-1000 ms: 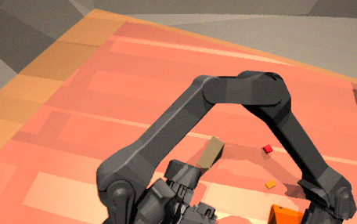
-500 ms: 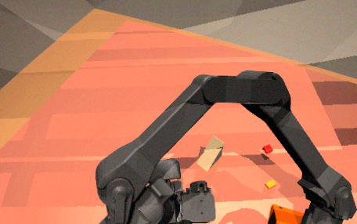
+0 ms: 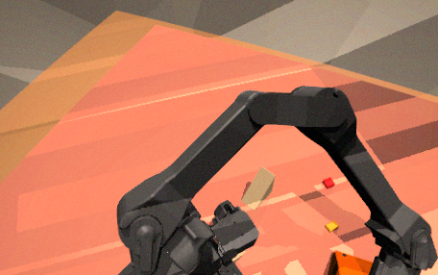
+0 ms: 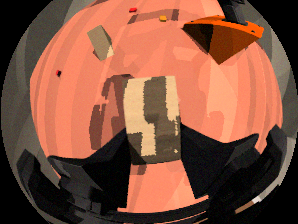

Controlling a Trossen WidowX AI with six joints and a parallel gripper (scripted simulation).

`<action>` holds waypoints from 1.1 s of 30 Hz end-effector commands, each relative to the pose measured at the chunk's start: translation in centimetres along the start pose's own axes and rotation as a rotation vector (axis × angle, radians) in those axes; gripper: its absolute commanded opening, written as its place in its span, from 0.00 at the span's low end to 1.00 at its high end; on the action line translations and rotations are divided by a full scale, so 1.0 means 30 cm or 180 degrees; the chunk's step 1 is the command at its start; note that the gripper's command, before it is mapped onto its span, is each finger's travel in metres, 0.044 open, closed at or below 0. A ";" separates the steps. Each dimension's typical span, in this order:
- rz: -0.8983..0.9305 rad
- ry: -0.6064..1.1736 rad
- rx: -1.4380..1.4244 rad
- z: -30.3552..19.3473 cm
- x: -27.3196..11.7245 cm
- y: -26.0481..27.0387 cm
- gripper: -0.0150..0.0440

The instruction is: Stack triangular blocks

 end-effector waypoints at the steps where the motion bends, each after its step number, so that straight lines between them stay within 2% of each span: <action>1: -0.0022 0.0000 -0.0365 0.003 -0.003 0.004 0.25; 8: -0.0023 0.0000 -0.0310 0.004 -0.003 0.006 0.25; 33: -0.0044 0.0003 0.2425 0.041 0.028 0.076 0.25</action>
Point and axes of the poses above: the point midway between the two fingers, 35 mm back from their tips, its own x axis out along the fingers, its own y axis across the jaws, z = x × y, the point moved 7 cm from there along -x, back along the fingers, and after that the axes turned 11 degrees about x, right-handed, at the moved point
